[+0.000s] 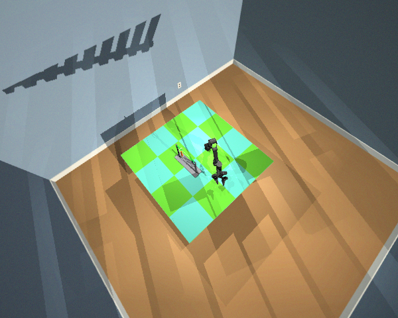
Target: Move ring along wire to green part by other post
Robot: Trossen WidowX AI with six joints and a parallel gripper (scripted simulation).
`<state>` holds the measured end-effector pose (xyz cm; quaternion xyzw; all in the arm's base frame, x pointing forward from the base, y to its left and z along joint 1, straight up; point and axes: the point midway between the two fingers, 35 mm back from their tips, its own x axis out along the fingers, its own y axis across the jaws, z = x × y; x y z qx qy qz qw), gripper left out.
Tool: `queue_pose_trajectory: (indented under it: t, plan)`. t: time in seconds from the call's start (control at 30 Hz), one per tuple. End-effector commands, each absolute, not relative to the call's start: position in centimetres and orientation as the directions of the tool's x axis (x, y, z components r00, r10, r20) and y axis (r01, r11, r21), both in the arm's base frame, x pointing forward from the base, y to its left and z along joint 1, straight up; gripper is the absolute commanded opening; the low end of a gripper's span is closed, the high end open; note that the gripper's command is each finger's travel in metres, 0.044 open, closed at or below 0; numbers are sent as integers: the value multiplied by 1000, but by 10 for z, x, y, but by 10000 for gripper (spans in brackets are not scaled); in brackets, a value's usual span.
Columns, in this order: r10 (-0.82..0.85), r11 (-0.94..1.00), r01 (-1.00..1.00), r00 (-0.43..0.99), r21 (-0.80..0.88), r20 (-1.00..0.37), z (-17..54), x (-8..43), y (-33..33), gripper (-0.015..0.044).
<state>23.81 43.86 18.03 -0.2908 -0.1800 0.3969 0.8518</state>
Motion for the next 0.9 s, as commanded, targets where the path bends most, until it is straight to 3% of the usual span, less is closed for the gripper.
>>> queue_pose_trajectory:
  t: [0.0,0.27,0.87]
  plan:
    - [780,515,-571,621,-639,74,180,239,438,374]
    - [753,509,-562,658,-652,21,172,275,421,164]
    - [669,635,-510,739,-580,82,242,349,302,160]
